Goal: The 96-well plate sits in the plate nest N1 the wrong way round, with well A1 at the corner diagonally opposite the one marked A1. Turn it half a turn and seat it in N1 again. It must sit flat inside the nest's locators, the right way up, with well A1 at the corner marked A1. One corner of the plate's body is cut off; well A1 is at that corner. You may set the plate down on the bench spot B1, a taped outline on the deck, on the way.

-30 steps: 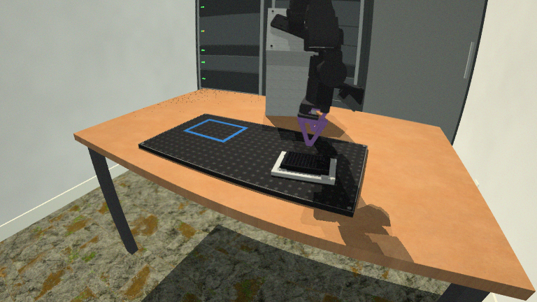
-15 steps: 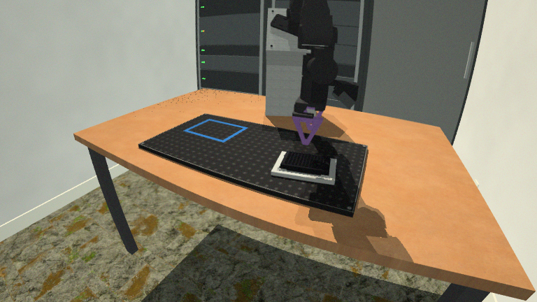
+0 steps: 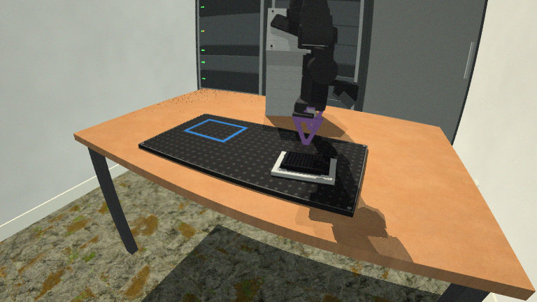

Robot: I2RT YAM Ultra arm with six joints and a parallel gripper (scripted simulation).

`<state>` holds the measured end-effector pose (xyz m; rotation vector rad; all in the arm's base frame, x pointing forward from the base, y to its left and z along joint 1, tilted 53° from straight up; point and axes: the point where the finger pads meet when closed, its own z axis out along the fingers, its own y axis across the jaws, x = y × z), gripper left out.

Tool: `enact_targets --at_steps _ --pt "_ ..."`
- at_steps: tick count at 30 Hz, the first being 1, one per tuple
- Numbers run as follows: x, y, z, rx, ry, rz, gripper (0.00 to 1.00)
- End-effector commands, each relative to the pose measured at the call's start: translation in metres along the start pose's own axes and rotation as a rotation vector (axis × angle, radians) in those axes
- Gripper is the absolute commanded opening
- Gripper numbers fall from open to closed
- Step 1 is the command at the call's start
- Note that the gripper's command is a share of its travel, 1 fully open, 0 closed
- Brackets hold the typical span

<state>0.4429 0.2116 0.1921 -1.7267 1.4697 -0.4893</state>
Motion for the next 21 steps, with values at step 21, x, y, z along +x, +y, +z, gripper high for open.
enact_targets --at_steps 21 --pt "-0.005 -0.011 0.027 0.024 -0.021 -0.005 1.0"
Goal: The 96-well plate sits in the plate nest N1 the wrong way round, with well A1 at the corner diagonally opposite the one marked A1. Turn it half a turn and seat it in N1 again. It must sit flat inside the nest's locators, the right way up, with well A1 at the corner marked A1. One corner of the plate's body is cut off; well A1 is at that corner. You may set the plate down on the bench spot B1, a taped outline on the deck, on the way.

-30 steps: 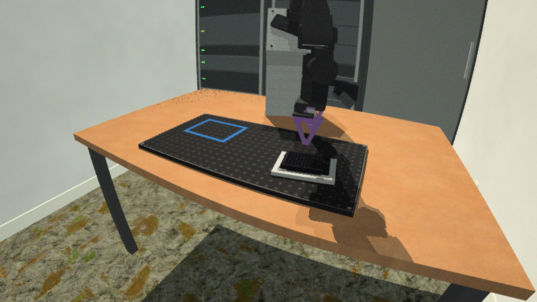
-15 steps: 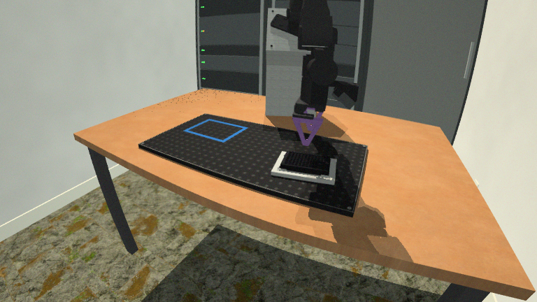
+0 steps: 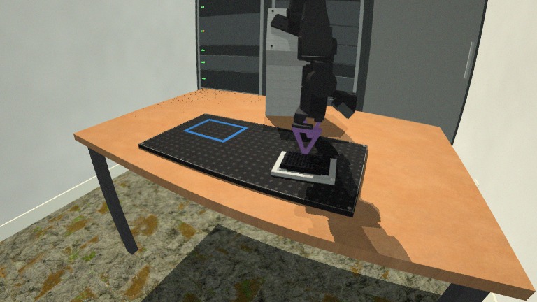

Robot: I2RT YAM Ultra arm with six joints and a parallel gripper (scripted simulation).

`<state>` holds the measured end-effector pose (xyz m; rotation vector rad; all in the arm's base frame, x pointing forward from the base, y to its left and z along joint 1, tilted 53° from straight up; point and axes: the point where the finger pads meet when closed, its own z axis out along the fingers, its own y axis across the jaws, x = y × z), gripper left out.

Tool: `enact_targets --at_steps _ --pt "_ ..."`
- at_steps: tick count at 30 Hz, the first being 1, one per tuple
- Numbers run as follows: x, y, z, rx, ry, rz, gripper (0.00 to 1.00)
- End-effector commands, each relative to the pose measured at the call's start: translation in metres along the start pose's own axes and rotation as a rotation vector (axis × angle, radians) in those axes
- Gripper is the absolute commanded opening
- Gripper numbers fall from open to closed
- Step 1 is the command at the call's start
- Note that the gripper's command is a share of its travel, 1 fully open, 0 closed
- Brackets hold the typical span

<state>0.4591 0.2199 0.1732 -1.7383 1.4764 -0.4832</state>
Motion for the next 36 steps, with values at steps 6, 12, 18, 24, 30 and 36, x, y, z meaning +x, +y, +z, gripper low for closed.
enact_targets --at_steps 6,12,18,24,30,36 --pt "-0.004 -0.015 0.008 0.038 -0.022 -0.002 1.0" --pt "-0.003 -0.015 0.018 0.038 -0.02 -0.002 1.0" --pt "-0.002 -0.016 0.028 0.038 -0.019 0.0 1.0" --pt "-0.002 -0.016 0.035 0.039 -0.018 0.0 1.0" --pt "-0.002 -0.016 0.045 0.039 -0.018 0.0 1.0" --pt "-0.002 -0.016 0.053 0.039 -0.018 0.0 1.0"
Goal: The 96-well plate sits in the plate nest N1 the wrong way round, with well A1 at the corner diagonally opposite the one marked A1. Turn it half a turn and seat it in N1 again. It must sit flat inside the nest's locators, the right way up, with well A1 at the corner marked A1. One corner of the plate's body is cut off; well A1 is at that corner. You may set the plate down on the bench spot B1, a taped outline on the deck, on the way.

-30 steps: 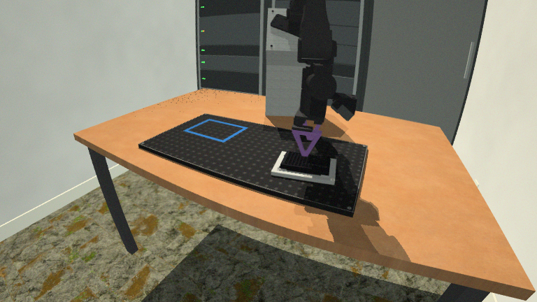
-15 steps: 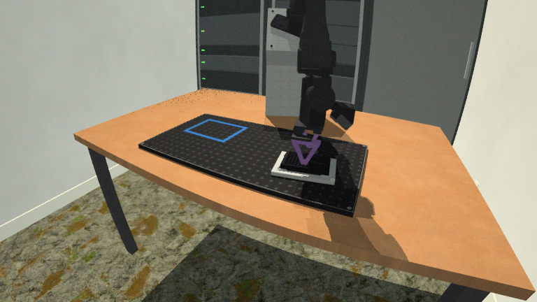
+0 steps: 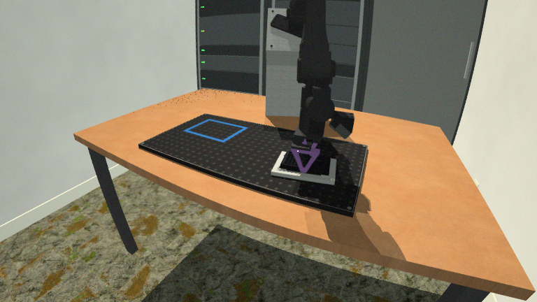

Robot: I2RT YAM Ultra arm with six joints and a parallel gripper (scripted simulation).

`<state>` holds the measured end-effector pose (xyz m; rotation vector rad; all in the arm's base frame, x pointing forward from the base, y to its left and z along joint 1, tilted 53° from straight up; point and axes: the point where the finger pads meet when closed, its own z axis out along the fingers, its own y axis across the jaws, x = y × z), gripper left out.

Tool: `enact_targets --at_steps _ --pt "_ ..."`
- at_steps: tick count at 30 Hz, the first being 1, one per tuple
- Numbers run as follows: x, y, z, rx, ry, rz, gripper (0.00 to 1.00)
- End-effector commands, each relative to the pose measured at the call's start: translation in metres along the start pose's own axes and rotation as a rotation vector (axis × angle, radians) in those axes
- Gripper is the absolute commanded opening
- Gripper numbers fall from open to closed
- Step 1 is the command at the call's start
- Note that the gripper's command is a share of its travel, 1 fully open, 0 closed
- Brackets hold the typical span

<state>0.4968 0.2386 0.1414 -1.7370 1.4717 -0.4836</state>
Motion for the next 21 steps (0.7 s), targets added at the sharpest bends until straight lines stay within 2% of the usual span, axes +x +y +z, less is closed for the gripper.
enact_targets --at_steps 1,5,6,7,15,16,21 --pt "0.0 -0.016 0.001 0.035 -0.015 0.002 1.0" --pt "-0.004 -0.023 -0.005 0.054 -0.024 0.0 1.0" --pt "-0.004 -0.022 -0.005 0.049 -0.023 0.0 1.0" --pt "-0.002 -0.008 -0.002 0.019 -0.013 0.0 1.0" --pt "-0.002 -0.008 -0.002 0.019 -0.013 0.0 1.0" --pt "-0.002 -0.008 -0.002 0.019 -0.013 0.0 0.0" --pt "-0.002 -0.008 -0.002 0.019 -0.013 0.0 0.0"
